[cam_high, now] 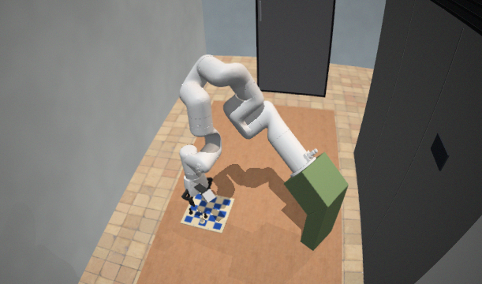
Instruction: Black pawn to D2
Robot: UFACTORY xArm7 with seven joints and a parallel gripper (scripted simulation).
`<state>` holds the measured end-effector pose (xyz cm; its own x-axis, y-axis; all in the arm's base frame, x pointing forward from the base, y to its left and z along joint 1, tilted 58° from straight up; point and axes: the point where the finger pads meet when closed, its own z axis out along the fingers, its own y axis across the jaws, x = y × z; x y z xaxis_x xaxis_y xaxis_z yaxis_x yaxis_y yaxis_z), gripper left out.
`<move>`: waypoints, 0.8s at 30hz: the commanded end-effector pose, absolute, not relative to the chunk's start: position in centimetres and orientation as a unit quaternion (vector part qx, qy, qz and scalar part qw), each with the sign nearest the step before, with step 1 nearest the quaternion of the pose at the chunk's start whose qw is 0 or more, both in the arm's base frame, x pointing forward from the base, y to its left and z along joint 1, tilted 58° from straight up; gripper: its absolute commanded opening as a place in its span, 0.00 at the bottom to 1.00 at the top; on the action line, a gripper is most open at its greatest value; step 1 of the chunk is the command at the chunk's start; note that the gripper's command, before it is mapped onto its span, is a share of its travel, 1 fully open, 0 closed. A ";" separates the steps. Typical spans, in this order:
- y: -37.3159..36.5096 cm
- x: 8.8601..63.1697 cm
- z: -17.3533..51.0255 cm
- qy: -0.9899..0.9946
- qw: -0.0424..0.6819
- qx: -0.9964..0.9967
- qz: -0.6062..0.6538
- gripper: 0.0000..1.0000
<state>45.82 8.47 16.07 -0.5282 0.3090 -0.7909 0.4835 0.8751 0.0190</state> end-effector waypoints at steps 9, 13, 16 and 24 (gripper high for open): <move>8.3 45.7 16.0 0.862 0.443 0.219 -0.114 1.00; 8.0 45.4 16.0 0.854 0.458 0.209 -0.130 1.00; 8.0 45.4 16.0 0.854 0.458 0.209 -0.130 1.00; 7.9 45.4 16.0 0.851 0.463 0.206 -0.135 1.00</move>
<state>45.36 7.81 15.98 -0.4875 0.2273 -0.8430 0.4766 0.8783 -0.0388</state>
